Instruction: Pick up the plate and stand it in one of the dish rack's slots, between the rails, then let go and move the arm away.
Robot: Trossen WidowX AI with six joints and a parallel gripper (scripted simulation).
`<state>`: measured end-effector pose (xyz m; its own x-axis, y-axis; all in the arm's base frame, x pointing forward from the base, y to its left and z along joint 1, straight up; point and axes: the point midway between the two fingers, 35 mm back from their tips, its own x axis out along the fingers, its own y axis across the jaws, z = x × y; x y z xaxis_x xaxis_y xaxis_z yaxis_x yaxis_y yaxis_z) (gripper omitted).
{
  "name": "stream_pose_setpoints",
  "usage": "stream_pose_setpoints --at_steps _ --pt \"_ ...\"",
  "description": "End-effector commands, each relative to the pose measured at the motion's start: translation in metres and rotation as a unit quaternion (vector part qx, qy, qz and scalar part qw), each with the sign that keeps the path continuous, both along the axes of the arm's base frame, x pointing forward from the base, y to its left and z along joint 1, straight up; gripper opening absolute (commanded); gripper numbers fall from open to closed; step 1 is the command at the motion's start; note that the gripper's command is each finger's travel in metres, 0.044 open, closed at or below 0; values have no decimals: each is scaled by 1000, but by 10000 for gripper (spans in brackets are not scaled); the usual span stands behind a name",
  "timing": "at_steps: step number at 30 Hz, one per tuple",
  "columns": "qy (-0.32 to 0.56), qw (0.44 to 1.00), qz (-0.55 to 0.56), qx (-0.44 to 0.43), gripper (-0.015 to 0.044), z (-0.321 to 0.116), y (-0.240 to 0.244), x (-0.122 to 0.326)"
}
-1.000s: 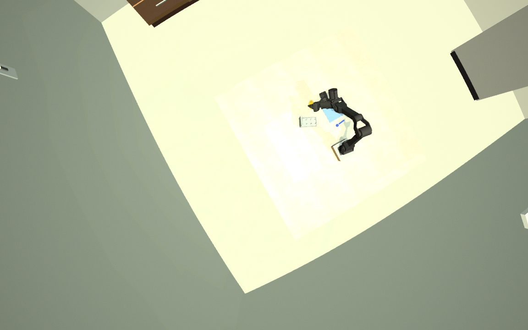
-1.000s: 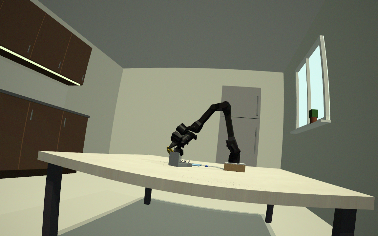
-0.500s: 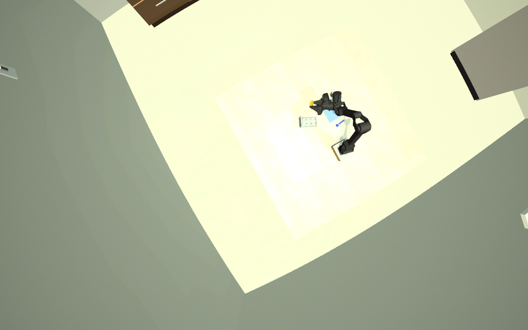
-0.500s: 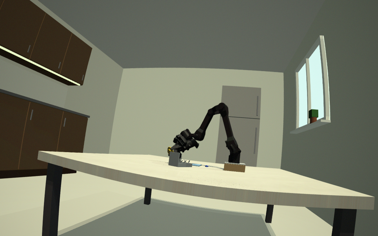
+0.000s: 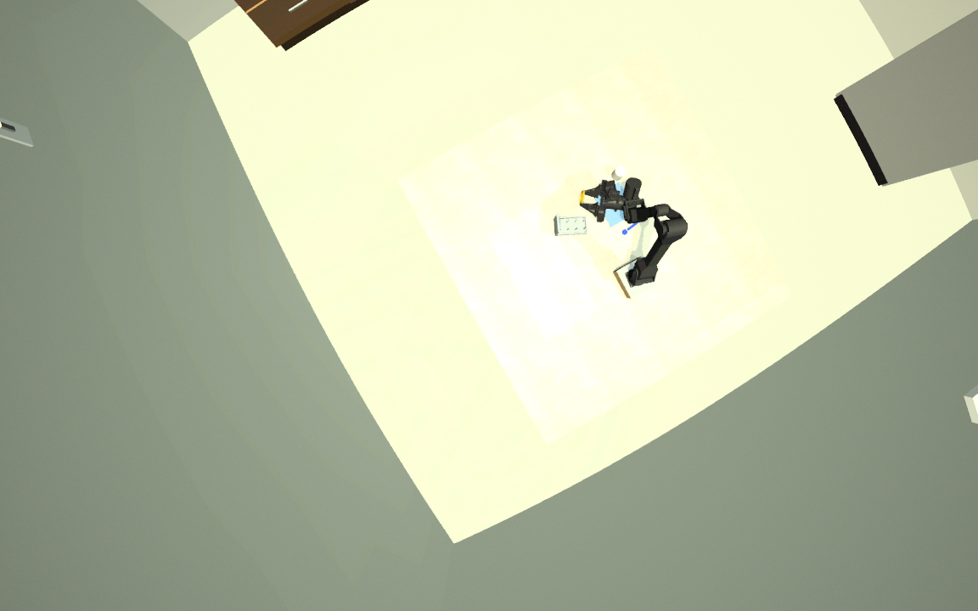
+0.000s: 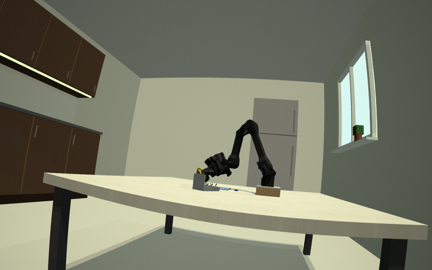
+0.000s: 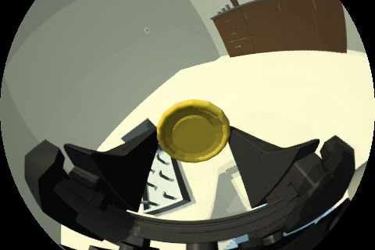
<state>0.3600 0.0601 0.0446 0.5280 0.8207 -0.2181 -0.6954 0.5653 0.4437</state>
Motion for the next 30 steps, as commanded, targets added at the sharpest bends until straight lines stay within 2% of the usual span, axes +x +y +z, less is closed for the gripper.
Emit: stream_pose_setpoints --at_steps 1,19,24,30 --pt "-33 999 15 2 0 0 -2 -10" --pt "-233 967 103 -17 0 6 -4 -72" --pt "-263 957 125 -14 0 9 -2 -90" --pt "-264 956 126 -14 0 9 -2 -90"
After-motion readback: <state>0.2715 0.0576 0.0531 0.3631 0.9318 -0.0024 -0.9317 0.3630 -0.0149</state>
